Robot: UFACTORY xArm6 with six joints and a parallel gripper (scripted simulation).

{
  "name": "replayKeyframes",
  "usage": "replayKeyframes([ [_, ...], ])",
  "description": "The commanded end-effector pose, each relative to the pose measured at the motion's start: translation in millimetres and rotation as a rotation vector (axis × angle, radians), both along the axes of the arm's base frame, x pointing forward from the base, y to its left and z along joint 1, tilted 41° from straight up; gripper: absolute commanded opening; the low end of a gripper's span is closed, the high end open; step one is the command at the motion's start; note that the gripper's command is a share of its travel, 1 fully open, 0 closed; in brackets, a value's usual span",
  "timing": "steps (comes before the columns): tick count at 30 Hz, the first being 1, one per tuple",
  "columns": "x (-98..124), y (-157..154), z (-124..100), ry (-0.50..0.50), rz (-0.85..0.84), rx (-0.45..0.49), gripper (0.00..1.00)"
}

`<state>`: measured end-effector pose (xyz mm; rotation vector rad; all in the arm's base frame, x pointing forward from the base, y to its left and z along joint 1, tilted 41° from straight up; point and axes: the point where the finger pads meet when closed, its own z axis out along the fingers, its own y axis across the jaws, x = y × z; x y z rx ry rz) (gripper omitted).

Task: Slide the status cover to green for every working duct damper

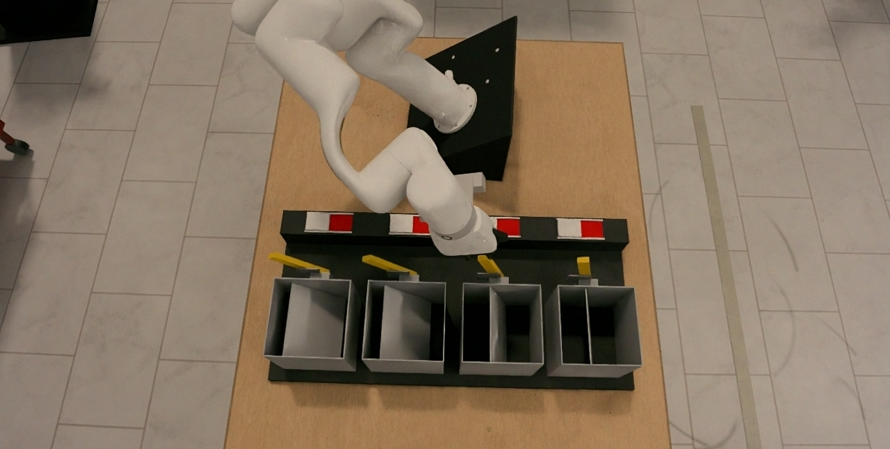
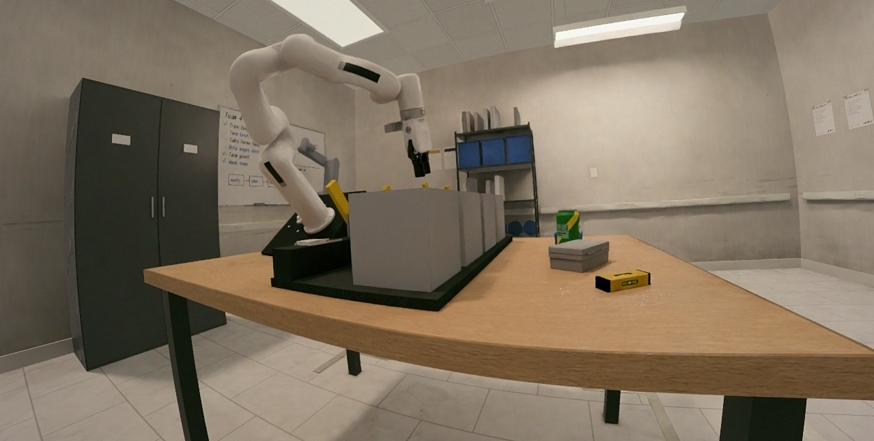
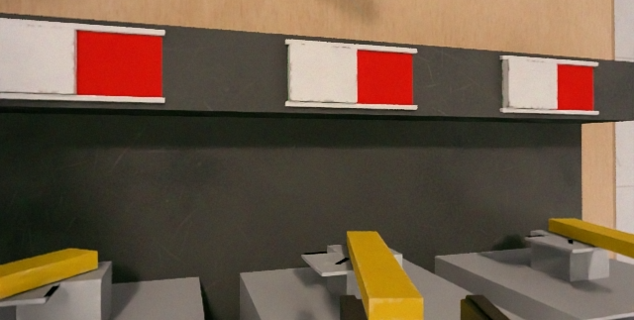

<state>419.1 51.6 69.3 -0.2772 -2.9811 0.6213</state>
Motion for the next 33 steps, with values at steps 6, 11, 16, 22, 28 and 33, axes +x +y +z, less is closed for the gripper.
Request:
replayKeyframes([
  [6,0.9,-0.4,-1.8,-0.004,0.001,0.002,0.39],
  [11,0.3,-2.6,-6.9,-0.004,0.001,0.002,0.39],
  [16,-0.6,-5.9,-14.7,-0.004,0.001,0.002,0.39],
  [22,-1.5,-9.1,-22.4,-0.004,0.001,0.002,0.39],
  [28,-3.0,-14.6,-35.3,-0.004,0.001,0.002,0.39],
  [33,-4.2,-19.1,-46.0,-0.004,0.001,0.002,0.39],
])
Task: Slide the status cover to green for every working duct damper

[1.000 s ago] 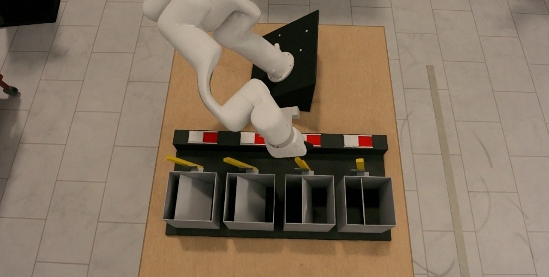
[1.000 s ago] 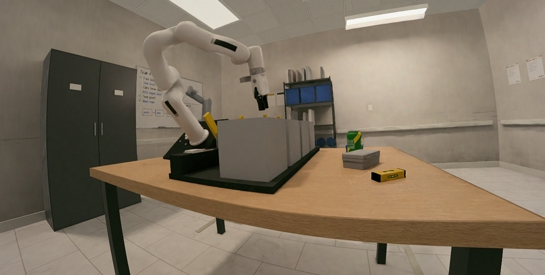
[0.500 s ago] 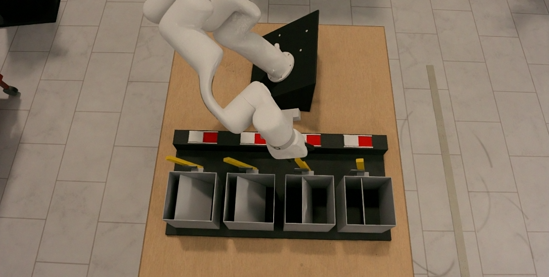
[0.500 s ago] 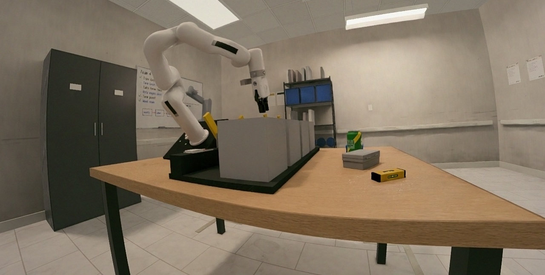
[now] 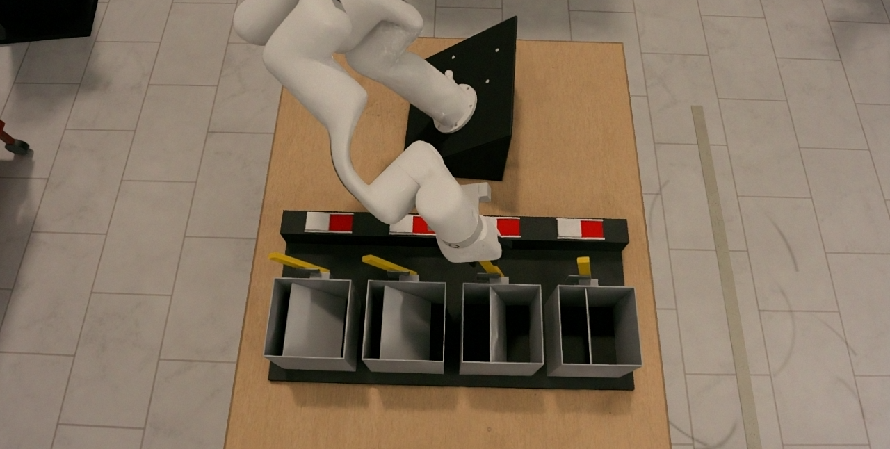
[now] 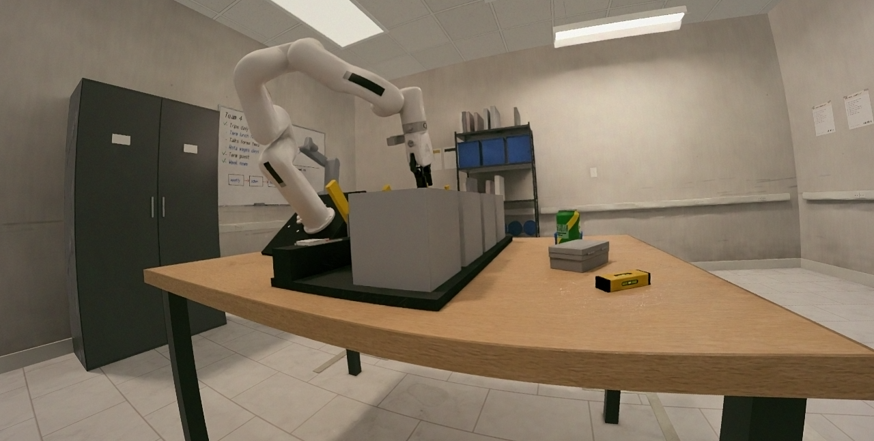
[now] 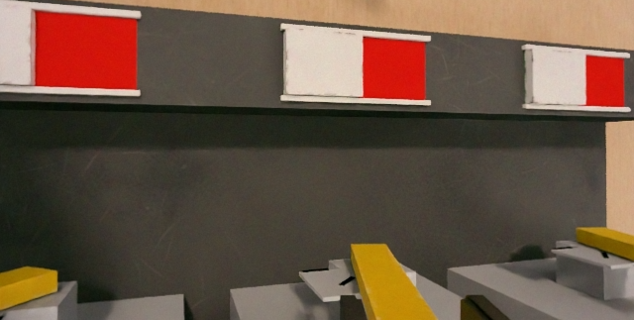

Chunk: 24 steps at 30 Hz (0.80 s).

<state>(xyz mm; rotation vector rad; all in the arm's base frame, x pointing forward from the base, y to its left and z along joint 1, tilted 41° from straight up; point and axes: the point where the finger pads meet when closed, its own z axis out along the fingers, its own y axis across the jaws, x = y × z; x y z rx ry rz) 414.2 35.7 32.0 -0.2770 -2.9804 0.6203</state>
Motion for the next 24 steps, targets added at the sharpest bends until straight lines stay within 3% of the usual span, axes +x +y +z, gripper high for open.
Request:
replayKeyframes([
  [1,0.7,-3.2,-8.7,-0.004,0.001,0.001,0.39],
  [24,-1.9,-12.9,-31.6,-0.004,0.001,0.001,0.39],
])
